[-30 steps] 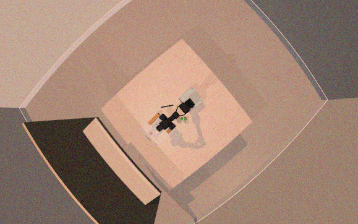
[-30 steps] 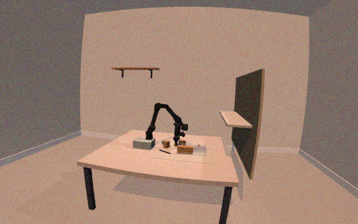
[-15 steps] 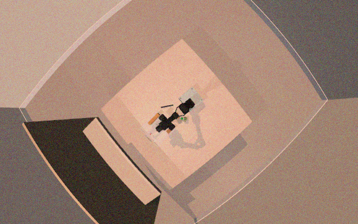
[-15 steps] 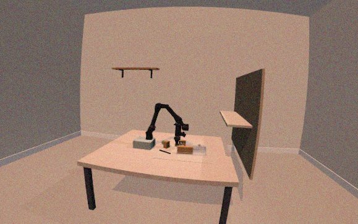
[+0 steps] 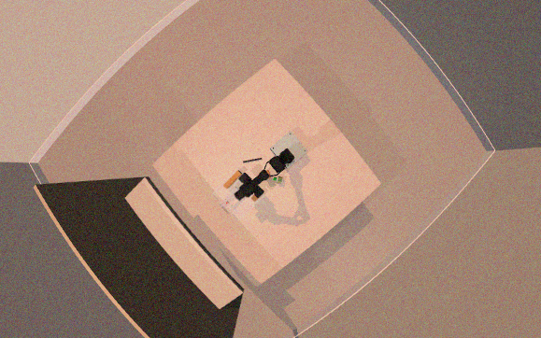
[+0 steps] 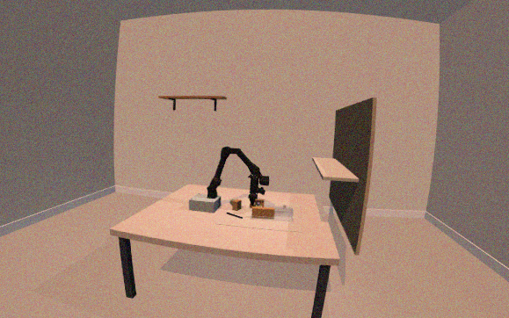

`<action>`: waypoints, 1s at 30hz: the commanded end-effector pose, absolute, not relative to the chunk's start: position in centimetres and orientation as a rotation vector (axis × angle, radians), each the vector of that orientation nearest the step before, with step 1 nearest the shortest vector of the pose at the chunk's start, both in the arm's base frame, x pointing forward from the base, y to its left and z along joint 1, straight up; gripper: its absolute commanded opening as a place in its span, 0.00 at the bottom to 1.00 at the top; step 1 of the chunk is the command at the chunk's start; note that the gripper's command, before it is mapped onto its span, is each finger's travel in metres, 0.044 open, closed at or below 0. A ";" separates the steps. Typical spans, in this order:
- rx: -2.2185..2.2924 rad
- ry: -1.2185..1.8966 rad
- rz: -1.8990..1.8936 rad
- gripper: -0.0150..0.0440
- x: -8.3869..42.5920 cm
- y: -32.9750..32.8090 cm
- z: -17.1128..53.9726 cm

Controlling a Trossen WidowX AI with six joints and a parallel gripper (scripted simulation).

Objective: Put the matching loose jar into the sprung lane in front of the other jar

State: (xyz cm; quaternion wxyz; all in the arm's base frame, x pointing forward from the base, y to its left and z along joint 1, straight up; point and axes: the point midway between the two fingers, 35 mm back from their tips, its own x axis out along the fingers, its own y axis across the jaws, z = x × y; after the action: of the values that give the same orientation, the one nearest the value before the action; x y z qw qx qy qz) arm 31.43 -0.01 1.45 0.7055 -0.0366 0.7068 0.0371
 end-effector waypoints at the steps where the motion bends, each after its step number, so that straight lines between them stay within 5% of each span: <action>1: -0.079 1.544 0.081 0.25 32.6 0.1 1.6; 30: -0.079 1.543 0.081 0.25 33.9 0.2 1.8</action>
State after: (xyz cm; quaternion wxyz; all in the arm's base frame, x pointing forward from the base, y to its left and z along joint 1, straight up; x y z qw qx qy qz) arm 32.85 0.14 1.55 0.7057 -0.0366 0.7066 0.0370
